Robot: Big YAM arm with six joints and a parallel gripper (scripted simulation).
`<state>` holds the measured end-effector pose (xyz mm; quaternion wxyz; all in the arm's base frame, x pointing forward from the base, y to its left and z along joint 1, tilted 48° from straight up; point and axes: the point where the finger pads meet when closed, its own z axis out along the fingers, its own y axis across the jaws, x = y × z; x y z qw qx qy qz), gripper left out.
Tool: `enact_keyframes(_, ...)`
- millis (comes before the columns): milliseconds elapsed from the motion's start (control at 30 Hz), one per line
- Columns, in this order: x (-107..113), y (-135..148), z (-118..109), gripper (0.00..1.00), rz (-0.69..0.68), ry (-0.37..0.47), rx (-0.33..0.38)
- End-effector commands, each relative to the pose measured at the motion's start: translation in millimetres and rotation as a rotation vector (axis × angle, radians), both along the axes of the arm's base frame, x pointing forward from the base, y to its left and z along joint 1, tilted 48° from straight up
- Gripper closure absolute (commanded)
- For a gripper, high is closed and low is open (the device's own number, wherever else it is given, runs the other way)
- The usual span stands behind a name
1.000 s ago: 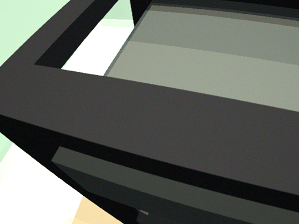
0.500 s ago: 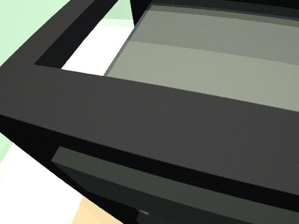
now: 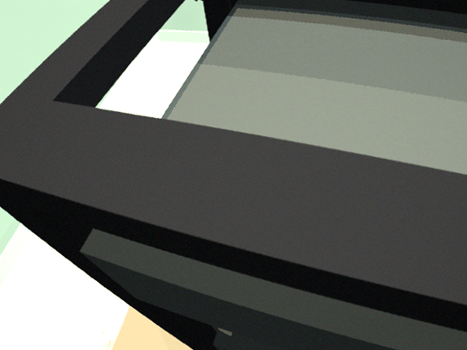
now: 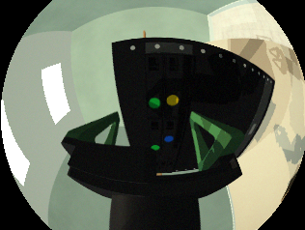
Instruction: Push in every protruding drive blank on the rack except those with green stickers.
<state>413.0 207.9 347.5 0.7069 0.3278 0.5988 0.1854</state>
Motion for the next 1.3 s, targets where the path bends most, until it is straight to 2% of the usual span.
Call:
enact_keyframes(0,3.0,1.9,-13.7,0.00,0.003,0.031,-0.020)
enact_keyframes(1267,1.8,0.6,-10.5,0.00,0.002,0.027,-0.019)
